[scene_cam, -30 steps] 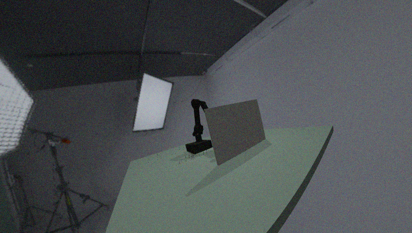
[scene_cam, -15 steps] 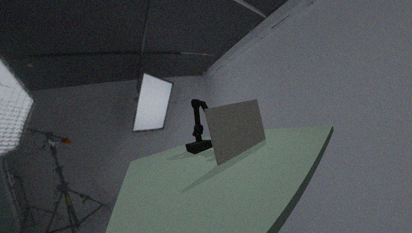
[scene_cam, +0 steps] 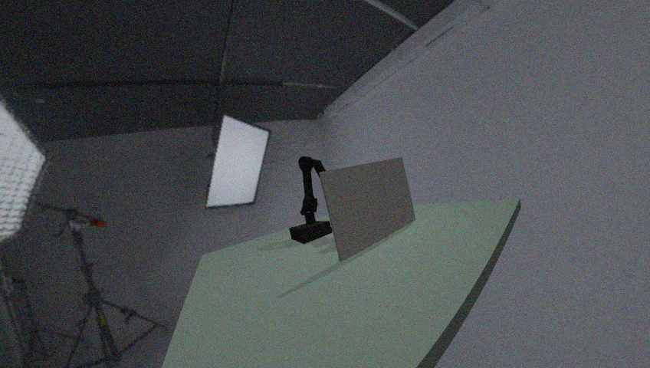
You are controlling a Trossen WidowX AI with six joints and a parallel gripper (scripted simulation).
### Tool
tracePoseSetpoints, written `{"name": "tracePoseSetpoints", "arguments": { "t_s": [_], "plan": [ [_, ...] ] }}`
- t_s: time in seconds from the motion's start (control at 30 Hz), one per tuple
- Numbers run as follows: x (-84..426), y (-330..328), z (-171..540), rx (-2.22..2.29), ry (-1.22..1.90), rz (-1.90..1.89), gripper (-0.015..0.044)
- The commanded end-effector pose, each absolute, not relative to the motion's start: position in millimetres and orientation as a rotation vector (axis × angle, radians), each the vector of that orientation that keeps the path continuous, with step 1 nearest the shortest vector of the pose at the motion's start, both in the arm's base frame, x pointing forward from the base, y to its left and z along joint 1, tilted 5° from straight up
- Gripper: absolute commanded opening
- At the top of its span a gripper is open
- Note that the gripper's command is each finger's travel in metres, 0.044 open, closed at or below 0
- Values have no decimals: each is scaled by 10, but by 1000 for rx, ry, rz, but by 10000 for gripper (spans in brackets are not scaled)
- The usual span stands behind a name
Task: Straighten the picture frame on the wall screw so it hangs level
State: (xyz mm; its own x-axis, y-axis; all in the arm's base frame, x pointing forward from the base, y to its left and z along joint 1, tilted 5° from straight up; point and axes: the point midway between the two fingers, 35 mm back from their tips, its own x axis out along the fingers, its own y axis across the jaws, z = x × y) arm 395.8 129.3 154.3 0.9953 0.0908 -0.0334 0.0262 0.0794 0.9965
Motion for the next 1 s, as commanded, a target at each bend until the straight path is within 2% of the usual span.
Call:
{"name": "tracePoseSetpoints", "arguments": {
  "t_s": [0.0,0.97],
  "plan": [
    [3960,1299,1544,1488,96,51,3],
    [3961,1298,1611,1488,96,51,0]
  ]
}}
